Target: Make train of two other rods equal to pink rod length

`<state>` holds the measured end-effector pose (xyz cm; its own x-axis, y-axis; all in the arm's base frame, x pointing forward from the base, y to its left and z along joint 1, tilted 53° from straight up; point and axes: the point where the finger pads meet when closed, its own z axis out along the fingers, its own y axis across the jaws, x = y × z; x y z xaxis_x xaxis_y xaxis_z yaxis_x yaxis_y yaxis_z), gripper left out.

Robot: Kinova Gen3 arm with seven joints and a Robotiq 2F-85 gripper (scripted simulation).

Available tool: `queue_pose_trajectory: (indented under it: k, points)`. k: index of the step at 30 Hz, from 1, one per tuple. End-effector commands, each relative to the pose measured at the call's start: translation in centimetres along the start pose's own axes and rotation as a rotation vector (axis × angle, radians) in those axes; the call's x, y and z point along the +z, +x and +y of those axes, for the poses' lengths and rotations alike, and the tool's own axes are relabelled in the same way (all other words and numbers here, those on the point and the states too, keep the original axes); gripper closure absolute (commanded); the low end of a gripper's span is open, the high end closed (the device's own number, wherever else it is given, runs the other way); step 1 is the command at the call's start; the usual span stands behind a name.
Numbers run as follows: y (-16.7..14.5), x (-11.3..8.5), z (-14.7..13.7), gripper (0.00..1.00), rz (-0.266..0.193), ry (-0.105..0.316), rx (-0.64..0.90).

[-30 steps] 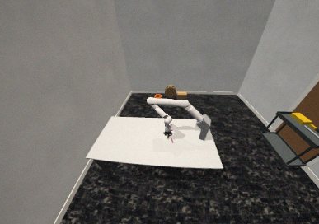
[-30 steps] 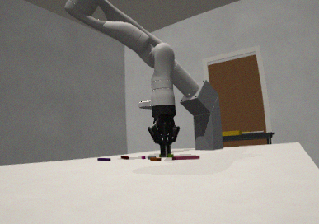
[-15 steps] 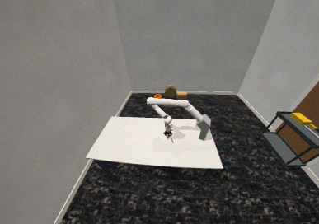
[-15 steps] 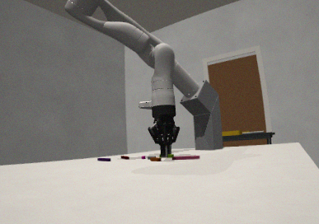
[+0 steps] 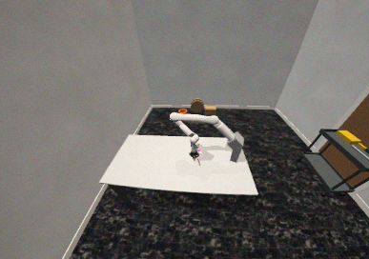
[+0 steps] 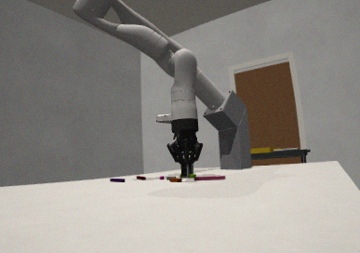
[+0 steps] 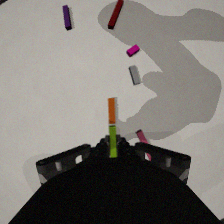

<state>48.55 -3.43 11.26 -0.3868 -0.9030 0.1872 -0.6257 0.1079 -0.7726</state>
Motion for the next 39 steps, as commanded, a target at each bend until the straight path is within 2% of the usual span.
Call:
queue_pose_trajectory:
  k: [1, 39]
  points:
    - [0.0, 0.0, 0.0, 0.95, -0.001, 0.001, 0.0]
    - [0.0, 1.1, 0.0, 0.95, -0.001, 0.001, 0.0]
